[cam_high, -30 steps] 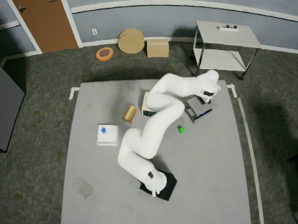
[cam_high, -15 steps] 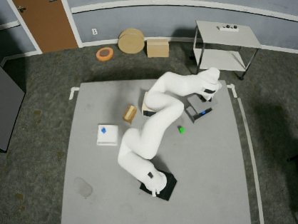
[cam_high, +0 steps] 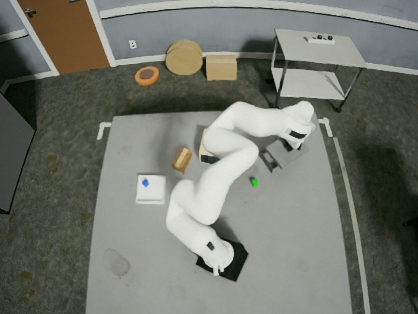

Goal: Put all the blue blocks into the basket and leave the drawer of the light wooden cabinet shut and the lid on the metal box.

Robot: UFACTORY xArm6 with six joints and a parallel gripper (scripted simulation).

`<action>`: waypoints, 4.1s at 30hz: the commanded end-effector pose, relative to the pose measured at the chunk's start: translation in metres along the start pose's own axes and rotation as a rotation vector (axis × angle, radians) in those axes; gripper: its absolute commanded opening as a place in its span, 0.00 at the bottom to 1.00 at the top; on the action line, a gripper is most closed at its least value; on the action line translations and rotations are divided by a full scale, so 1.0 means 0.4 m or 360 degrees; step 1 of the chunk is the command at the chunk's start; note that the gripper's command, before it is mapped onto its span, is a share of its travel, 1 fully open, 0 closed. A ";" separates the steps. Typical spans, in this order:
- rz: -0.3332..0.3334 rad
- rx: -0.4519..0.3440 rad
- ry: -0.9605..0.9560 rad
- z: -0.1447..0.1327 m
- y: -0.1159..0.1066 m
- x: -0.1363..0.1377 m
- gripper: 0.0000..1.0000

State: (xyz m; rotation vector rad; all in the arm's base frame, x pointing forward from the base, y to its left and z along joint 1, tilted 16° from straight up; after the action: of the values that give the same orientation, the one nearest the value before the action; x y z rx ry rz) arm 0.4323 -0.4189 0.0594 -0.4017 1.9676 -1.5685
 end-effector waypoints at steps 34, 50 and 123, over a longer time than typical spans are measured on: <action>0.0002 0.0046 -0.0338 -0.279 0.006 0.261 0.00; 0.0003 0.0047 -0.0338 -0.279 0.022 0.262 0.00; 0.0003 0.0047 -0.0338 -0.270 0.325 0.265 0.00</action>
State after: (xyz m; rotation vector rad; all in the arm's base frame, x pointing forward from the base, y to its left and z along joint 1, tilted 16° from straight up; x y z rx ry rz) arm 0.2976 -0.3604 -0.0733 -0.5325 1.7841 -1.4832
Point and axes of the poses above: the point where the finger pads meet when closed, its own y axis out along the fingers, its own x axis across the jaws, z = x × y, the point moved 6 cm from there along -y, back along the fingers, and after that the axes turned 11 degrees about -y, right-handed, at the moved point
